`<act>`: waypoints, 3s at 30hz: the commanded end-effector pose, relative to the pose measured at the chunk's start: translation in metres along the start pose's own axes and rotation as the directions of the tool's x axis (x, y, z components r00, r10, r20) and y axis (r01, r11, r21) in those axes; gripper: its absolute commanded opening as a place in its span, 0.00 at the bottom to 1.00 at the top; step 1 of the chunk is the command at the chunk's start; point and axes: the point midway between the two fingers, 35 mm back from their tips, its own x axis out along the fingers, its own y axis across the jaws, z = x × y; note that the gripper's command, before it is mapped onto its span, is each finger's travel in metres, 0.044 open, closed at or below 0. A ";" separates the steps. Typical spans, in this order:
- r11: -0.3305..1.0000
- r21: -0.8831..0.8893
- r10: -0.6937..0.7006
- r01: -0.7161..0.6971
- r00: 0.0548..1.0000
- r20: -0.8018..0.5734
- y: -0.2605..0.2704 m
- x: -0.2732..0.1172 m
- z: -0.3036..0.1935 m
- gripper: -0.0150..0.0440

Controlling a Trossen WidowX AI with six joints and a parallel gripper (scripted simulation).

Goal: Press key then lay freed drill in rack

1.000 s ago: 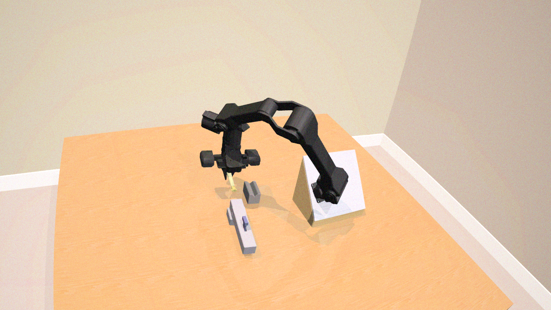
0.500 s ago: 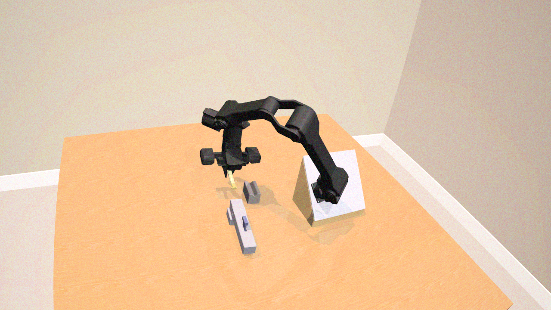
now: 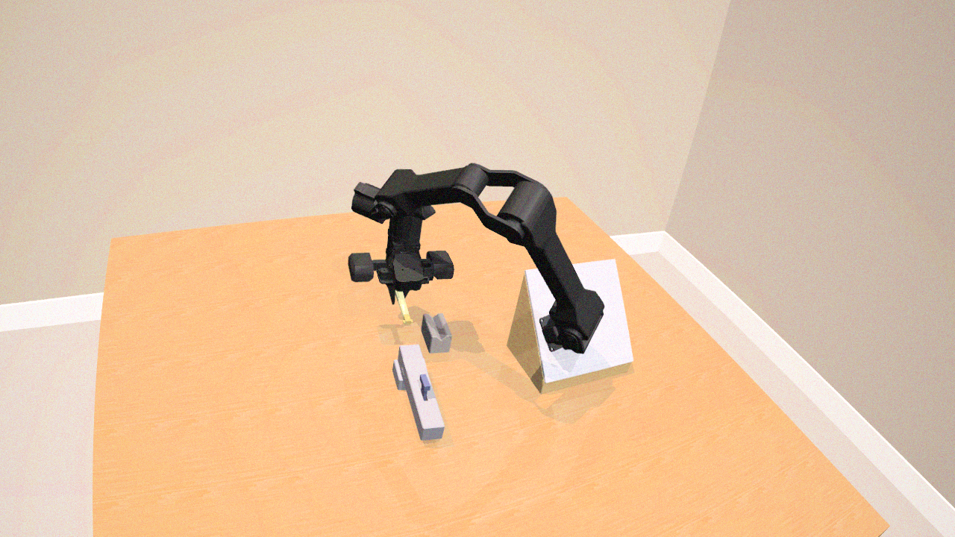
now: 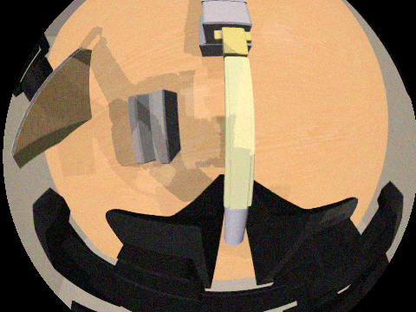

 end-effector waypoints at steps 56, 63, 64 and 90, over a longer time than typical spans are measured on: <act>1.000 0.002 0.006 -0.006 1.000 -0.001 0.075 0.030 -0.016 0.25; 1.000 0.002 0.006 -0.006 1.000 -0.001 0.076 0.038 -0.015 0.25; 1.000 0.002 0.006 -0.006 1.000 -0.001 0.076 0.038 -0.015 0.25; 1.000 -0.001 0.004 -0.004 1.000 -0.005 0.075 0.052 -0.017 0.57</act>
